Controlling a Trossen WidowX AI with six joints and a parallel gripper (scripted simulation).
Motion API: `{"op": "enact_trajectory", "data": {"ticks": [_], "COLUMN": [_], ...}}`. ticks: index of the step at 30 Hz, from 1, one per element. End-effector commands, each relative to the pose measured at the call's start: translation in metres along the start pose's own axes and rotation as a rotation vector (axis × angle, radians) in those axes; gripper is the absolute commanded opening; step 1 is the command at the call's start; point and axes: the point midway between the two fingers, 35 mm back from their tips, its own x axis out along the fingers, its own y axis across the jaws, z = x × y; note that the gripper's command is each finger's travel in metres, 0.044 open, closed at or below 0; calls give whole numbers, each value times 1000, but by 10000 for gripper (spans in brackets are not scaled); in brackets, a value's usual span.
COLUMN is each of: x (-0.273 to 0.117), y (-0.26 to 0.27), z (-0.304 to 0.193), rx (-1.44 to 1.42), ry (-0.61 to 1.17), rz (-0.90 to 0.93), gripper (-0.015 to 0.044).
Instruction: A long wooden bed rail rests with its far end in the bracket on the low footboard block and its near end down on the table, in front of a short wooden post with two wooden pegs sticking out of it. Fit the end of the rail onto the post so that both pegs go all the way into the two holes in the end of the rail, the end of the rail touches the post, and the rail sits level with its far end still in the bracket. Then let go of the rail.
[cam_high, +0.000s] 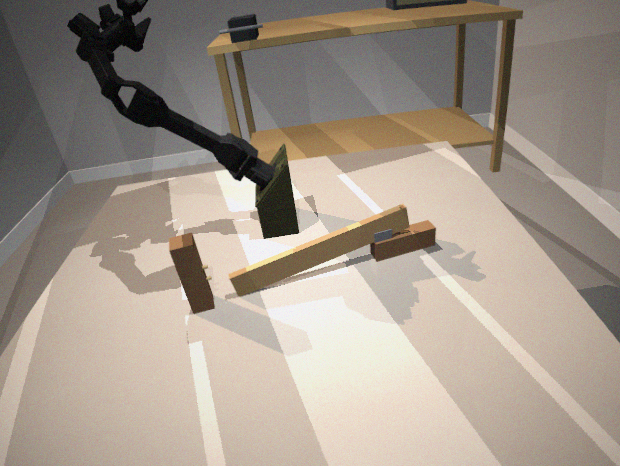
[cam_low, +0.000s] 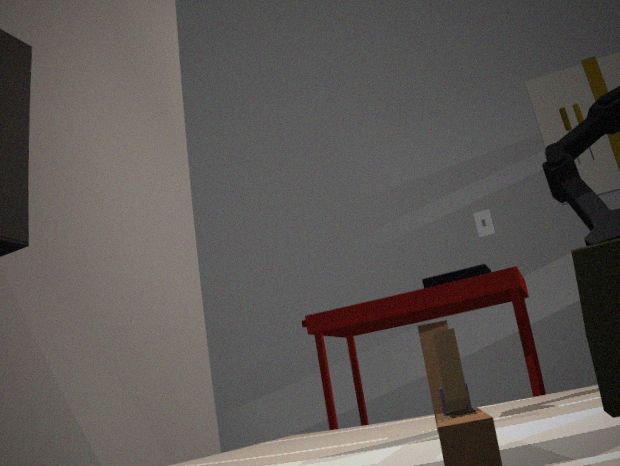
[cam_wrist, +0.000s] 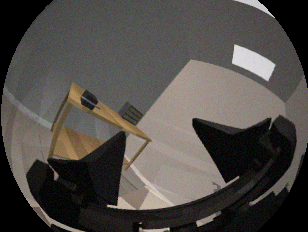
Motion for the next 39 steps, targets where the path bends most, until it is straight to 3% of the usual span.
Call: {"op": "enact_trajectory", "data": {"ticks": [1,6,19,39], "x": [0,-2,-62,-236], "y": [1,29,145,280], "z": [0,-2,-6,-54], "rx": [1,20,-122,-434], "ry": [0,2,-65,-238], "rz": [2,70,430,994], "gripper": [426,440,440,440]}}
